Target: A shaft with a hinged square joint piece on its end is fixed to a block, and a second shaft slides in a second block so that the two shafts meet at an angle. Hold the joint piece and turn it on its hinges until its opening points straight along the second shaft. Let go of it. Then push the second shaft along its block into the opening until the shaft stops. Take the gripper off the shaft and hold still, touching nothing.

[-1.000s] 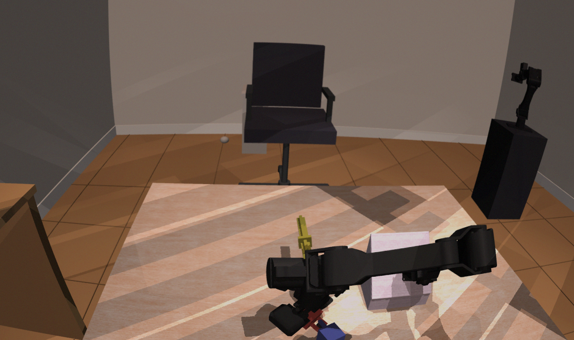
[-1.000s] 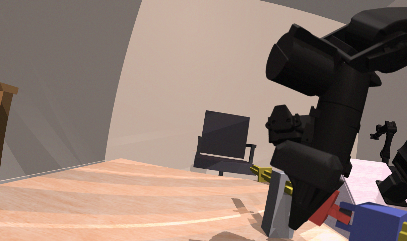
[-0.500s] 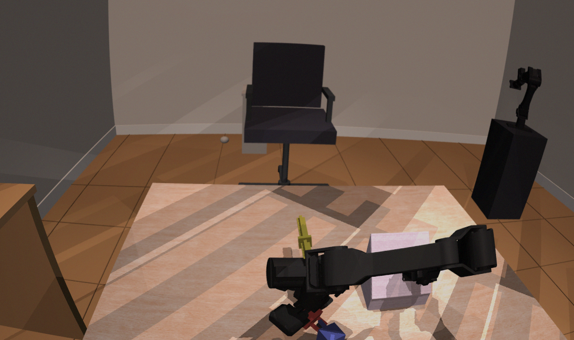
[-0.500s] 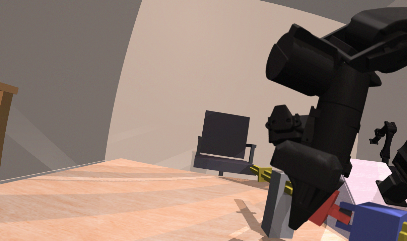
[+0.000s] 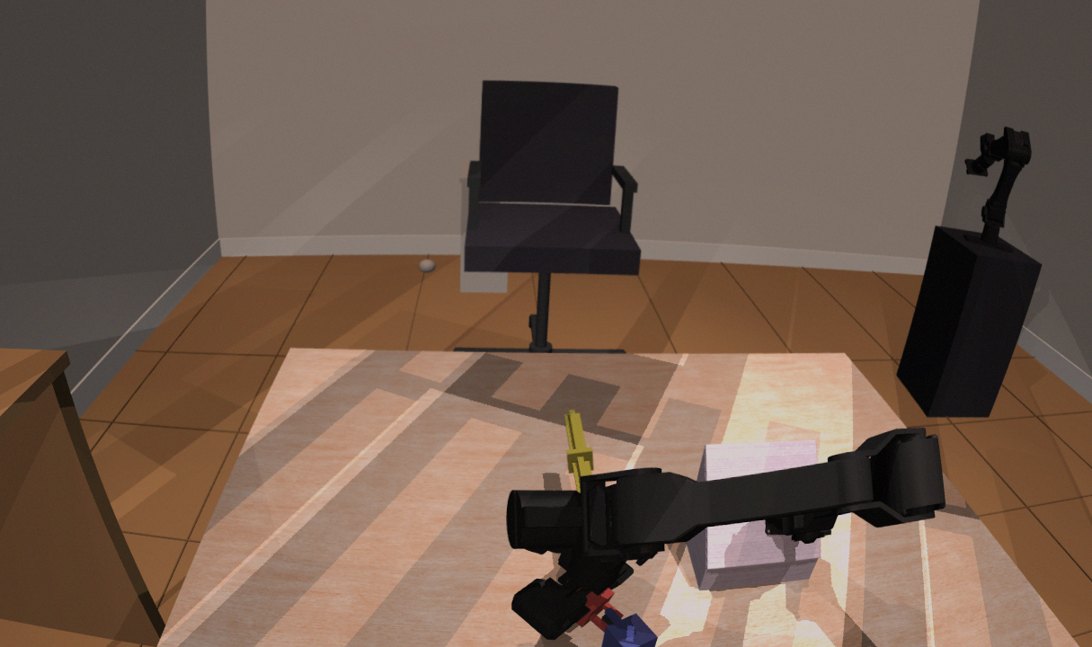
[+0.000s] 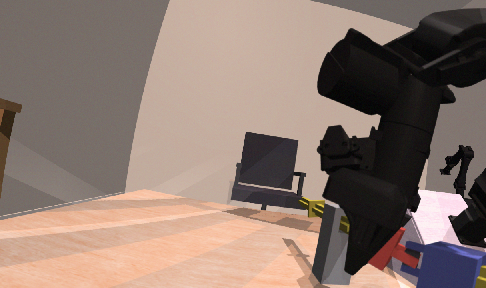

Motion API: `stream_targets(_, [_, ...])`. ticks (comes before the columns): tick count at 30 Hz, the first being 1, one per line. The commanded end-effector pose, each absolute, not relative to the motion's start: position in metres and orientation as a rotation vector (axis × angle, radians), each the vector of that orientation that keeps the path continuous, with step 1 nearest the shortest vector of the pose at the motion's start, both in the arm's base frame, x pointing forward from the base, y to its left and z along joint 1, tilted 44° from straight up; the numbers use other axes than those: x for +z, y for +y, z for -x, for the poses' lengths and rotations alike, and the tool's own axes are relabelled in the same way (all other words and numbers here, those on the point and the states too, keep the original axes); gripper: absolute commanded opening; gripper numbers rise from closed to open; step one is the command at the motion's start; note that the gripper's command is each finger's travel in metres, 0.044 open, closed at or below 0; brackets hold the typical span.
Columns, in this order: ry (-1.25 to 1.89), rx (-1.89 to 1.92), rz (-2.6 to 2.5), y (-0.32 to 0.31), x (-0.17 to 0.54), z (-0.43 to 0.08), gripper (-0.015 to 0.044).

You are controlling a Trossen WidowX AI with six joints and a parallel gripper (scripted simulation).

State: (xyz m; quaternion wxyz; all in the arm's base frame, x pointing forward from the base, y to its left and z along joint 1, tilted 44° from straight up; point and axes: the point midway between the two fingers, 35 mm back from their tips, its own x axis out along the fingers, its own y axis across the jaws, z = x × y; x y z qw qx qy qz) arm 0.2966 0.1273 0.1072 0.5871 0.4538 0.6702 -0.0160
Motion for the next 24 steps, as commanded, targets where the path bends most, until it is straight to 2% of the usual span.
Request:
stream_targets(1, [1.564, -0.04, -1.06, 0.127, 0.107, -0.297, 0.0])
stream_targets(24, [1.736, -0.335, -1.332, 0.122, 0.095, -0.282, 0.0])
